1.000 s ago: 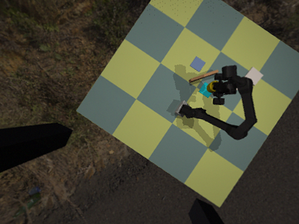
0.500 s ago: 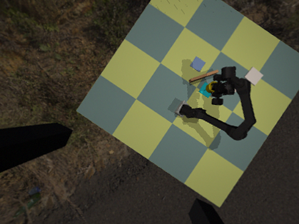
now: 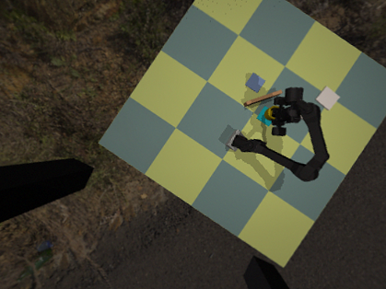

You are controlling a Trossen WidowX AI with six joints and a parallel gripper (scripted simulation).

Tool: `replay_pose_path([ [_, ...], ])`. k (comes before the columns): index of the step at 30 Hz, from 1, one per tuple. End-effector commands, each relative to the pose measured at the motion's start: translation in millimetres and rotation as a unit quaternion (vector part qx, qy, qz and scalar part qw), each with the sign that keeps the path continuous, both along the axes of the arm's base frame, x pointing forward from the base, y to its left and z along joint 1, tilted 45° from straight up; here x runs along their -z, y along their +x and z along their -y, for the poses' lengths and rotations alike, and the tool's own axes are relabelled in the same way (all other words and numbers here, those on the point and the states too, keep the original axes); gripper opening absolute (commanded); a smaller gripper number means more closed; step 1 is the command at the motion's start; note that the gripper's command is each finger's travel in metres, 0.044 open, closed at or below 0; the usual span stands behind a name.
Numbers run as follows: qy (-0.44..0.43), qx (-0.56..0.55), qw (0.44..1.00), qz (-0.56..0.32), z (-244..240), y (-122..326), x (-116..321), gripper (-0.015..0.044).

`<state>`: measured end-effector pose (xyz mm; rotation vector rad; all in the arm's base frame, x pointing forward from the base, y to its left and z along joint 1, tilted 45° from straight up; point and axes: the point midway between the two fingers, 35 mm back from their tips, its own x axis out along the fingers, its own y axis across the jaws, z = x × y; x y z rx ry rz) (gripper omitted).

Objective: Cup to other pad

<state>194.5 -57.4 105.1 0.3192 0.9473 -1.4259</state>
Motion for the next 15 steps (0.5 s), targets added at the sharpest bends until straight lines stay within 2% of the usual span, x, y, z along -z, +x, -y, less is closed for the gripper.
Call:
replay_pose_path([
  [1,-0.001,-0.002,1.0,0.002,4.1,-0.5,3.1,0.0],
  [15,-0.001,-0.002,1.0,0.002,15.9,-3.0,14.3,0.0],
])
